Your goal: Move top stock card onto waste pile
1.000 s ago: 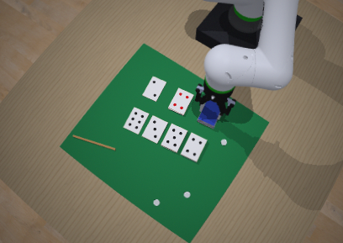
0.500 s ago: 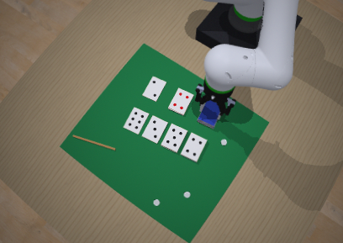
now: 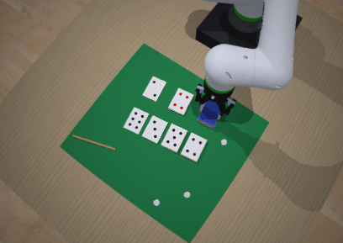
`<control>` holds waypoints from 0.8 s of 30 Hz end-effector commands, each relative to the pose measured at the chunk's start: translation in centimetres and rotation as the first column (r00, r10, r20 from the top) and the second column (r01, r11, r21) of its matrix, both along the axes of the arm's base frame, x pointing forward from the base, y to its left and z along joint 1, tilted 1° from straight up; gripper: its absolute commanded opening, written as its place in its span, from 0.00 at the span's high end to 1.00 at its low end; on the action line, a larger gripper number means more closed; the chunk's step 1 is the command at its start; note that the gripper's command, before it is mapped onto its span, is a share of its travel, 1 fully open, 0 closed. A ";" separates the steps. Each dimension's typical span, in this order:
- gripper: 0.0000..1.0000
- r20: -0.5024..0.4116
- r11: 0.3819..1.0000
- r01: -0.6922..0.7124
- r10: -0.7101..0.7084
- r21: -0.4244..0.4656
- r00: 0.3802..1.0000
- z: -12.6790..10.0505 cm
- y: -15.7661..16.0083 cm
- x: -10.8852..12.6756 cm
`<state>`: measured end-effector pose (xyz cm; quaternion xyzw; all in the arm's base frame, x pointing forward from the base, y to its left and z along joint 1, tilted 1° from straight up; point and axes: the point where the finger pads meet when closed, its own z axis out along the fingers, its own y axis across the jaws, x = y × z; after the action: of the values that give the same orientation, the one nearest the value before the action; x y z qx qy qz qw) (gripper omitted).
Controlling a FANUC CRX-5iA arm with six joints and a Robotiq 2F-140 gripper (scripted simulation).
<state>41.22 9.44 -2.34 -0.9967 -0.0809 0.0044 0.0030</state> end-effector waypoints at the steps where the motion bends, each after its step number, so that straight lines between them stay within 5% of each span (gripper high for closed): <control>1: 0.57 0.000 1.000 0.000 0.000 0.000 1.000 0.2 0.0 0.0; 24: 0.57 0.000 1.000 0.000 0.000 0.000 1.000 4.0 0.0 0.1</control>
<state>41.26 9.42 1.61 -0.9967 -0.0809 0.0045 0.0029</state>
